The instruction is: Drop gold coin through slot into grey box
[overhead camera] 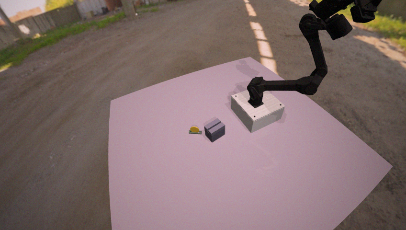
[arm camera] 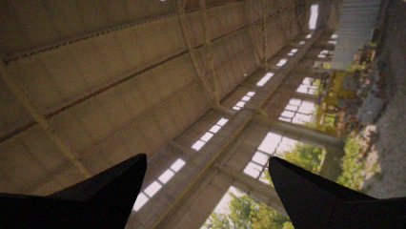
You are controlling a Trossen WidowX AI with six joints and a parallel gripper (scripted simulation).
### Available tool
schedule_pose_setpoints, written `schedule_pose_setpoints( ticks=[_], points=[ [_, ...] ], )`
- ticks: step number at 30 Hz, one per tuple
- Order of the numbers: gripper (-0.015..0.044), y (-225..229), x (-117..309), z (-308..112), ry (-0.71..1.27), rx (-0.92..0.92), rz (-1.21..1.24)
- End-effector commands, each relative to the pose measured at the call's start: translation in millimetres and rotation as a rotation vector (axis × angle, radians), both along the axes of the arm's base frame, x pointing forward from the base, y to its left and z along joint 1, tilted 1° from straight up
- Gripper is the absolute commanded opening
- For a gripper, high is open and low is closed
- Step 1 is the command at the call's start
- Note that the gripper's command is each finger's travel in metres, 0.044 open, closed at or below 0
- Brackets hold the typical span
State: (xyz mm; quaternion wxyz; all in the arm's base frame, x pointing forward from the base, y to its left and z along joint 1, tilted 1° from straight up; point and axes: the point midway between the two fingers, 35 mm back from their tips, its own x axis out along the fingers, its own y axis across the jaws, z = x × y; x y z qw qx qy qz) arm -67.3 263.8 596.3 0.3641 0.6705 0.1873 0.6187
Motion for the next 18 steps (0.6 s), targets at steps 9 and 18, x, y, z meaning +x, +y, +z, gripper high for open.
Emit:
schedule_pose_setpoints(
  ticks=[9,18],
  points=[
    [0.0164,-111,41,58,0.326,0.403,0.334],
    [0.0161,-242,126,78,0.653,0.894,0.758]
  ],
)
